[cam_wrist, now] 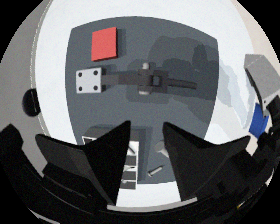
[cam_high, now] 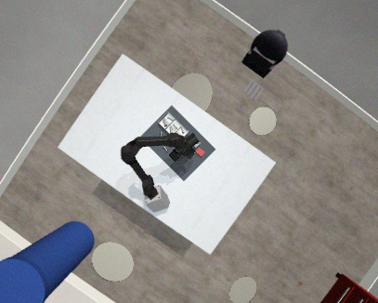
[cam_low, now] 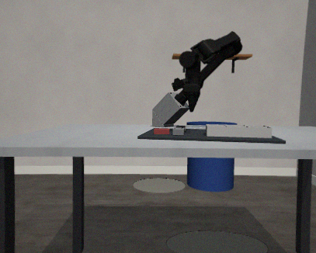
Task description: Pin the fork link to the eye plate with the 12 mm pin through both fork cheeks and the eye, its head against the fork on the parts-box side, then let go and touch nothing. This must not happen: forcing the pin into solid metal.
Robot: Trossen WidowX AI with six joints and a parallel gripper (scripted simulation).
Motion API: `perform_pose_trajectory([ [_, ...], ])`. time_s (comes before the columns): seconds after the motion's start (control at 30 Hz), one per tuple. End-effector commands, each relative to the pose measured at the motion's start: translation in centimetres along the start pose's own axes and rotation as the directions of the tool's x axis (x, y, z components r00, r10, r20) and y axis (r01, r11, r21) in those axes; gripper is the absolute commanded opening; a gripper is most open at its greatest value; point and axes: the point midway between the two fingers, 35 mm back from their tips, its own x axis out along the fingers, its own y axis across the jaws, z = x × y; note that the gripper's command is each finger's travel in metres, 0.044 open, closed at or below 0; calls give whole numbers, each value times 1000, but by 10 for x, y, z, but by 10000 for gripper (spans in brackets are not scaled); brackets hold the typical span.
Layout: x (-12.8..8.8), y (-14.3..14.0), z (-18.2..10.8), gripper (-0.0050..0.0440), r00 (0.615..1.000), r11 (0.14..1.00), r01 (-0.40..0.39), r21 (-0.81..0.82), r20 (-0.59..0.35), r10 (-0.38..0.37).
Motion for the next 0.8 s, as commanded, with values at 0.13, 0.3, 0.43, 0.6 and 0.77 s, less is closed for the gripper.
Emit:
perform_pose_trajectory([
  [0.13,-3,-1,-3,288,1000,1000,7,-5,-8,-7],
  [0.3,-3,-1,-3,408,1000,1000,7,-5,-8,-7],
  [0.43,-3,-1,-3,440,1000,1000,7,-5,-8,-7],
  [0.6,-3,-1,-3,440,1000,1000,7,-5,-8,-7],
  [0.77,-3,-1,-3,440,1000,1000,7,-5,-8,-7],
])
